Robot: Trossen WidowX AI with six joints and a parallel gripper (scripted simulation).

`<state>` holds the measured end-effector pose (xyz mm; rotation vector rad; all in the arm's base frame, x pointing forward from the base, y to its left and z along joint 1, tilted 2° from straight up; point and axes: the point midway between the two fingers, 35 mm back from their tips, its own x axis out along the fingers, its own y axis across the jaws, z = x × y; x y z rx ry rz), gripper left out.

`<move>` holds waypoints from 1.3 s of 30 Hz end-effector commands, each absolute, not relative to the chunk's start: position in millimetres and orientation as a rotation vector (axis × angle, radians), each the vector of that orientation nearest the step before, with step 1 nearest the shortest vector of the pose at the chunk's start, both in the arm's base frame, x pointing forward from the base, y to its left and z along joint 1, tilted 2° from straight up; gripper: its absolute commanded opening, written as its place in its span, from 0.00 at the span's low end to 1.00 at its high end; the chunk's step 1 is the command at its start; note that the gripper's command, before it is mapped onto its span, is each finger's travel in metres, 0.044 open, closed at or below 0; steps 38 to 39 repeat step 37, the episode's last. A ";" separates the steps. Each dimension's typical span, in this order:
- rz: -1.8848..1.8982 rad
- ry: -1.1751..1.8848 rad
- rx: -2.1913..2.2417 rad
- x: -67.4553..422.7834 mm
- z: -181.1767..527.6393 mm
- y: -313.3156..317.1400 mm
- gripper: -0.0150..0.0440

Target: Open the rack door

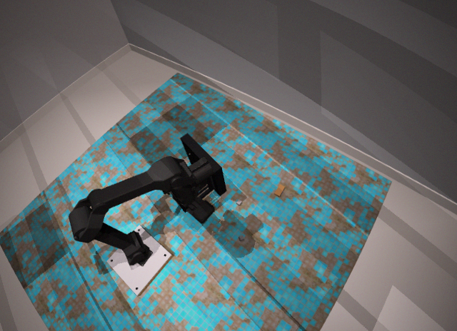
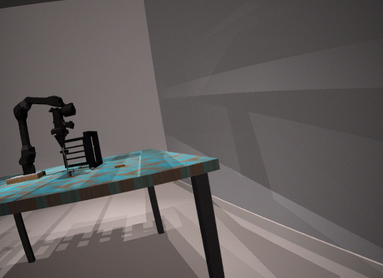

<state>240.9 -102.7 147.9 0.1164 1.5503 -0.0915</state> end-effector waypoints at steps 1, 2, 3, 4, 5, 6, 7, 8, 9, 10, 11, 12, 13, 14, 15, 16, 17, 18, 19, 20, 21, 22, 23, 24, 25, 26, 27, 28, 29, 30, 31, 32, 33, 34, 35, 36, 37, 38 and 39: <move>-0.072 1.553 0.107 240.7 148.1 -100.9 0.46; -0.072 1.553 0.107 240.7 148.1 -100.9 0.51; -0.072 1.553 0.107 240.7 148.1 -100.9 0.55; -0.072 1.553 0.107 240.7 148.1 -100.9 0.60; -0.072 1.553 0.107 240.7 148.1 -100.9 0.64; -0.072 1.553 0.107 240.7 148.1 -100.9 0.69; -0.072 1.553 0.107 240.7 148.1 -100.9 0.73; -0.072 1.553 0.107 240.7 148.1 -100.9 0.75; -0.072 1.553 0.107 240.7 148.3 -100.9 0.75; -0.072 1.553 0.107 240.8 148.9 -100.9 0.75; -0.072 1.552 0.107 240.8 149.9 -101.0 0.75; -0.072 1.552 0.107 240.9 151.2 -101.1 0.75; -0.073 1.551 0.107 241.0 152.4 -101.2 0.75; -0.073 1.551 0.106 241.1 153.6 -101.3 0.75; -0.073 1.550 0.106 241.2 154.9 -101.4 0.75; -0.073 1.550 0.106 241.2 156.1 -101.5 0.75; -0.073 1.550 0.106 241.3 157.4 -101.5 0.75; -0.073 1.549 0.106 241.3 158.6 -101.6 0.75; -0.074 1.549 0.106 241.4 159.8 -101.7 0.75; -0.074 1.548 0.106 241.4 161.1 -101.8 0.75; -0.074 1.548 0.106 241.5 162.3 -101.9 0.75; -0.074 1.547 0.105 241.5 163.6 -101.9 0.75; -0.074 1.547 0.105 241.5 164.8 -102.0 0.75; -0.074 1.546 0.105 241.6 166.0 -102.1 0.75; -0.075 1.546 0.105 241.6 167.3 -102.1 0.75; -0.075 1.545 0.105 241.6 168.5 -102.2 0.75; -0.075 1.545 0.105 241.6 169.7 -102.3 0.75; -0.075 1.544 0.105 241.6 171.0 -102.3 0.75; -0.075 1.544 0.105 241.6 172.2 -102.4 0.75; -0.075 1.543 0.104 241.6 173.4 -102.4 0.75; -0.075 1.543 0.104 241.6 174.7 -102.5 0.75; -0.076 1.543 0.104 241.5 175.9 -102.5 0.75; -0.076 1.542 0.104 241.5 177.1 -102.6 0.75; -0.076 1.542 0.104 241.5 178.4 -102.6 0.75; -0.076 1.541 0.104 241.4 179.6 -102.6 0.75; -0.076 1.541 0.104 241.4 180.8 -102.7 0.75; -0.076 1.540 0.104 241.4 182.0 -102.7 0.75; -0.076 1.540 0.104 241.4 182.0 -102.7 0.75; -0.076 1.540 0.104 241.4 182.0 -102.7 0.75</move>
